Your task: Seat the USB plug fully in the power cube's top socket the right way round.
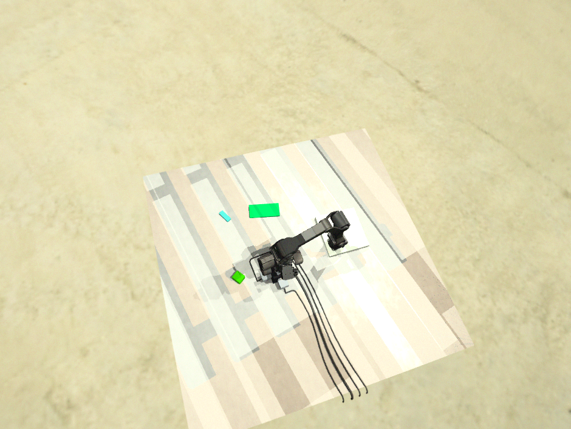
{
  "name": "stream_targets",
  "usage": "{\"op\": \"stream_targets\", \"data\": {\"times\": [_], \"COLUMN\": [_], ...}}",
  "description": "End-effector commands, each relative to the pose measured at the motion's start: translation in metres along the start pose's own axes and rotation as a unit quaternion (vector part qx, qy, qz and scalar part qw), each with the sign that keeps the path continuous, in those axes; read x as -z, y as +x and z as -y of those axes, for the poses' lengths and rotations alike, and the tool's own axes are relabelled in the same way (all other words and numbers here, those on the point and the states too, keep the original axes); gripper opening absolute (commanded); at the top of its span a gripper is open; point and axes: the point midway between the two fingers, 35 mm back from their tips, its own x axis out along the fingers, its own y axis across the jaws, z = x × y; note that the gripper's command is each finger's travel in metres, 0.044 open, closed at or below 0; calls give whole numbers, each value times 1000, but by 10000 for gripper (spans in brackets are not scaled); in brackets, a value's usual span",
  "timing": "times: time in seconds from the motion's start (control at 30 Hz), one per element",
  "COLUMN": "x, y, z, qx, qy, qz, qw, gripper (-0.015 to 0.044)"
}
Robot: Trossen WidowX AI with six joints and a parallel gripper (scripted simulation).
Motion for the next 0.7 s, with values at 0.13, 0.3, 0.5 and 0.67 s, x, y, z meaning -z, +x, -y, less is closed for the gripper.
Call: {"op": "stream_targets", "data": {"times": [0.13, 0.3, 0.5, 0.67], "x": [0, 0, 0, 0], "y": [-4, -7, -11, -14], "z": [0, 0, 0, 0], "qx": [0, 0, 0, 0], "qy": [0, 0, 0, 0], "qz": [0, 0, 0, 0], "qw": [1000, 1000, 1000, 1000], "gripper": [0, 0, 0, 0]}}
